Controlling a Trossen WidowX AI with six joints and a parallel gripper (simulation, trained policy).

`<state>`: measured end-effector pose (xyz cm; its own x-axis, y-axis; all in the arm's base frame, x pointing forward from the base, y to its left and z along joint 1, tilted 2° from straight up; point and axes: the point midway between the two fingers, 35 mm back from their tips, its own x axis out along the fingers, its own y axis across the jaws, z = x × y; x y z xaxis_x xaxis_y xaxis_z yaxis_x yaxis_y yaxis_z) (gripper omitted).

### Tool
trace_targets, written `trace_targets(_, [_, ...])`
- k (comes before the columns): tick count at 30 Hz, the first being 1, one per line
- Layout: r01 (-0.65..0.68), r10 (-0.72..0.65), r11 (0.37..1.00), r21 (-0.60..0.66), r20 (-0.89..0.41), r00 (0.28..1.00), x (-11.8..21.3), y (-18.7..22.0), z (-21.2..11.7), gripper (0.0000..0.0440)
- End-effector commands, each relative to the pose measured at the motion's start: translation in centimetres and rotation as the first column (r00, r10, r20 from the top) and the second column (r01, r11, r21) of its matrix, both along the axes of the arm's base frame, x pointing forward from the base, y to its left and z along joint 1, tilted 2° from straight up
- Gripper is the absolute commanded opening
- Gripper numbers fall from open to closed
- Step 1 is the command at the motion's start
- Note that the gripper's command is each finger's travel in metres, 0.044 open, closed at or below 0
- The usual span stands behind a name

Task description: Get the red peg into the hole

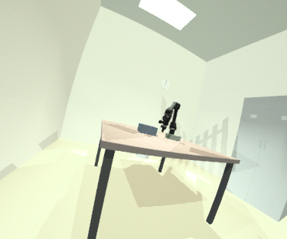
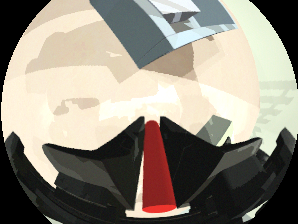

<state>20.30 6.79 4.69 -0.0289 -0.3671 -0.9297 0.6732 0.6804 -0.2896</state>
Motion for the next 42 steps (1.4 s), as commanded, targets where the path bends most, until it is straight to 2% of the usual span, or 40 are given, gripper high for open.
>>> trace_targets(1, [0.005,-0.005,1.0,-0.008,0.035,0.999,0.8,-0.5,1.7,0.0])
trace_targets(8, [0.064,-0.062,0.998,-0.024,0.096,0.993,2.5,-2.1,4.6,0.0])
trace_targets(19, [0.183,-0.176,0.983,-0.023,0.176,0.969,5.3,-6.0,6.6,0.0])
trace_targets(30, [0.248,-0.241,0.969,-0.011,0.208,0.948,7.8,-10.4,6.3,0.0])
trace_targets(42, [0.231,-0.232,0.973,0.031,0.204,0.951,10.3,-14.6,4.6,0.0])
